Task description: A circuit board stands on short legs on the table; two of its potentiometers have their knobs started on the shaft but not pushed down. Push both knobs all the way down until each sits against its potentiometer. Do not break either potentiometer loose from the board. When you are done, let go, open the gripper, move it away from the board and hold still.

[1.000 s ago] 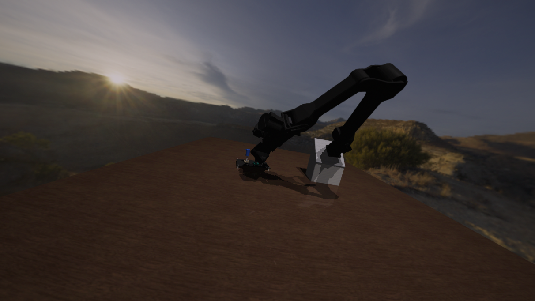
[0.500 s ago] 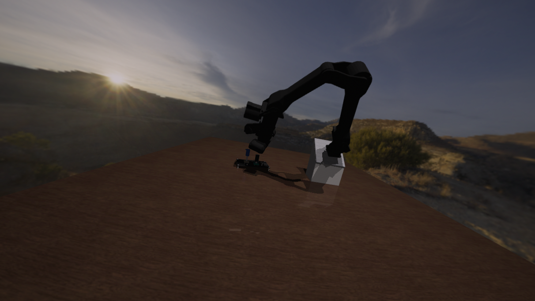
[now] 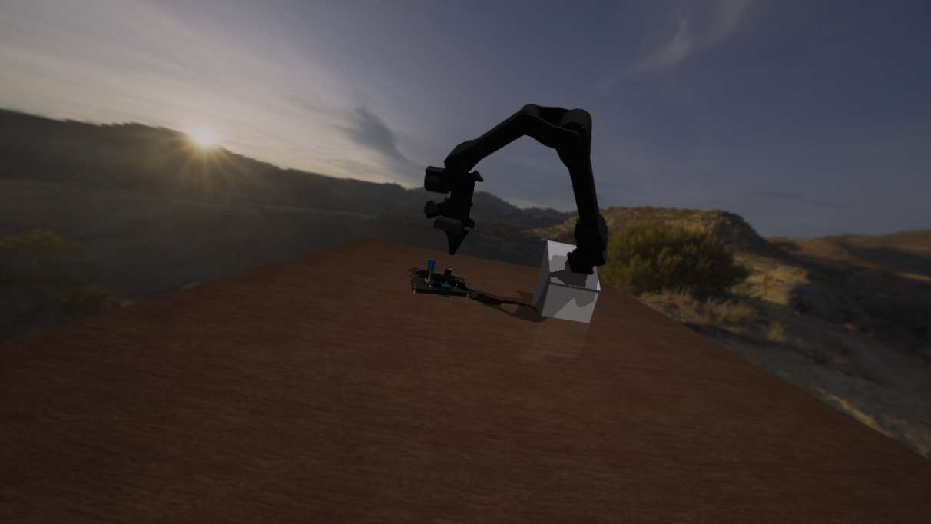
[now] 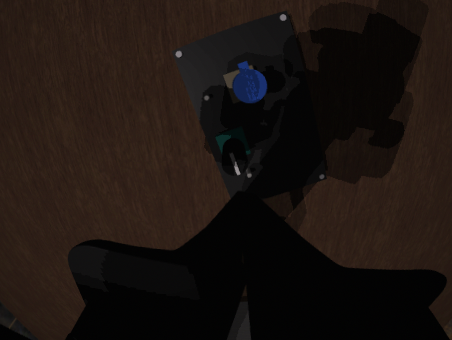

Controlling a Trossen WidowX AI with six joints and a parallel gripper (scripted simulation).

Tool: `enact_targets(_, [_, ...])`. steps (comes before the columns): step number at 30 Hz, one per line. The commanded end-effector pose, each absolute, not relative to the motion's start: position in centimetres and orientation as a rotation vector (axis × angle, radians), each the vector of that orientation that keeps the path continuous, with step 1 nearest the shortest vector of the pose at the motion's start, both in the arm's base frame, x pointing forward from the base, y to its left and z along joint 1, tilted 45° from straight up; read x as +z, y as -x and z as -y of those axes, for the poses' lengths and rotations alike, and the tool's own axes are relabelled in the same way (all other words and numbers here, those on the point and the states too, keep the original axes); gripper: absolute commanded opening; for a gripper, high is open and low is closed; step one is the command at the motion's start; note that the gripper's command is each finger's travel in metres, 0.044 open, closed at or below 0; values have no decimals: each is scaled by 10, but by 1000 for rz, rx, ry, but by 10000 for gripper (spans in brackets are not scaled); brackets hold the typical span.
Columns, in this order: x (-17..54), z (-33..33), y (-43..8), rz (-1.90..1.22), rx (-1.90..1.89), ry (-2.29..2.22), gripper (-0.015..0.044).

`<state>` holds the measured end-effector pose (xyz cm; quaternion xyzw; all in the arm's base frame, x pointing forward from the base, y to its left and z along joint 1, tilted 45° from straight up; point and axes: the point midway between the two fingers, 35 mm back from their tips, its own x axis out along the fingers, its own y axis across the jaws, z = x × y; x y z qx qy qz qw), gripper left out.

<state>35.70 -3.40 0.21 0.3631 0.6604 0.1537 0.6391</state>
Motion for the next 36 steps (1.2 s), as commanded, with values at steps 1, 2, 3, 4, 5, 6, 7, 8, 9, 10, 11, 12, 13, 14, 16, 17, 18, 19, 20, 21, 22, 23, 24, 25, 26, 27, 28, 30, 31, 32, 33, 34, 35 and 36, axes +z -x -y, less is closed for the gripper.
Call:
enact_targets(1, [5,35,-359,-1499,384,-846,0])
enact_targets(2, [5,35,-359,-1499,384,-846,0])
enact_targets(3, [3,33,-359,-1499,384,-846,0])
enact_targets(4, [-2,28,-360,-1499,385,-846,0])
enact_targets(5, [-8,22,-360,-1499,385,-846,0])
enact_targets(6, [-9,20,-361,-1498,385,-846,0])
enact_targets(7, [-9,20,-361,-1498,385,-846,0])
enact_targets(8, [-9,20,-361,-1498,385,-846,0])
enact_targets(9, [-9,20,-361,-1498,385,-846,0])
enact_targets(10, [-9,20,-361,-1498,385,-846,0])
enact_targets(11, [-10,20,-361,-1498,385,-846,0])
enact_targets(12, [-10,20,-361,-1498,385,-846,0])
enact_targets(13, [-10,19,-361,-1498,385,-846,0])
enact_targets(14, [-11,19,-361,-1498,385,-846,0])
enact_targets(16, [-13,17,-361,-1498,385,-846,0])
enact_targets(17, [-14,16,-361,-1498,385,-846,0])
enact_targets(18, [-15,14,-361,-1498,385,-847,0])
enact_targets(19, [-17,13,-362,-1498,385,-847,0])
enact_targets(20, [-18,12,-362,-1498,386,-847,0])
enact_targets(21, [-19,11,-362,-1498,386,-847,0])
enact_targets(22, [-20,10,-362,-1498,386,-847,0])
enact_targets(23, [-21,8,-362,-1498,386,-847,0])
enact_targets(24, [-22,7,-362,-1498,386,-847,0])
enact_targets(25, [-23,6,-362,-1498,386,-847,0])
enact_targets(26, [-24,6,-362,-1498,386,-847,0])
enact_targets(27, [-24,6,-362,-1498,386,-847,0])
enact_targets(28, [-24,6,-362,-1498,386,-847,0])
enact_targets(30, [-24,6,-362,-1498,386,-847,0])
enact_targets(31, [-24,6,-362,-1498,386,-847,0])
enact_targets(32, [-23,6,-362,-1498,386,-847,0])
enact_targets(33, [-23,6,-362,-1498,386,-847,0])
enact_targets(34, [-23,6,-362,-1498,386,-847,0])
enact_targets(35, [-24,6,-362,-1498,386,-847,0])
enact_targets(36, [-24,6,-362,-1498,386,-847,0])
